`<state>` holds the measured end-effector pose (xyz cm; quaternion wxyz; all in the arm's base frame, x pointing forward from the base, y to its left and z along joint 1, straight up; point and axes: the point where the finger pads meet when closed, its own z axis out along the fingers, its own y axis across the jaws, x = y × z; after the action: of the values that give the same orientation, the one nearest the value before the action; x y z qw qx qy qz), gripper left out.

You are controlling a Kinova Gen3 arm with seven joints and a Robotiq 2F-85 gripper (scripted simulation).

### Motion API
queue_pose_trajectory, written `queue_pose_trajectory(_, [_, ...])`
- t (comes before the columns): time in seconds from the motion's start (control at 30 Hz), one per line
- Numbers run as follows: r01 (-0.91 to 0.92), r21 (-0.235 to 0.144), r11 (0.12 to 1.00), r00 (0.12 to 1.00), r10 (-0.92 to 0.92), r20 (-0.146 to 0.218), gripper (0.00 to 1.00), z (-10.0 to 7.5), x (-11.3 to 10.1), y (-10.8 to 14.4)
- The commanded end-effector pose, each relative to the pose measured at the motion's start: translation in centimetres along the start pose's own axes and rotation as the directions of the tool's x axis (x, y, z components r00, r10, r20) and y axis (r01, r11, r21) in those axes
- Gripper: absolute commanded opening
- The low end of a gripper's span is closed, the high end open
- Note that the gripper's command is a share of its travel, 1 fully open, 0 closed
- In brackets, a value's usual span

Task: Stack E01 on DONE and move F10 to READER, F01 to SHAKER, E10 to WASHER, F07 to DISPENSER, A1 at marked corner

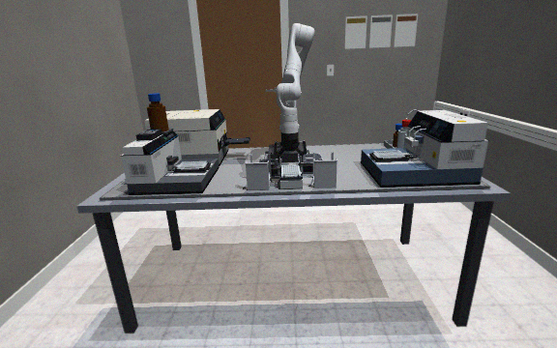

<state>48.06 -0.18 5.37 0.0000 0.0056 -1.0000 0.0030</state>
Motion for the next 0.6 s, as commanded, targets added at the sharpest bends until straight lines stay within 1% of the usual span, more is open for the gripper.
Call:
queue_pose_trajectory(0.0, [-0.002,0.002,1.0,1.0,0.002,0.002,1.0,0.37,-0.04,-0.21])
queue_pose_trajectory(0.57, [-0.003,0.0,1.0,1.0,0.003,0.001,1.0,0.34,-0.04,0.0])
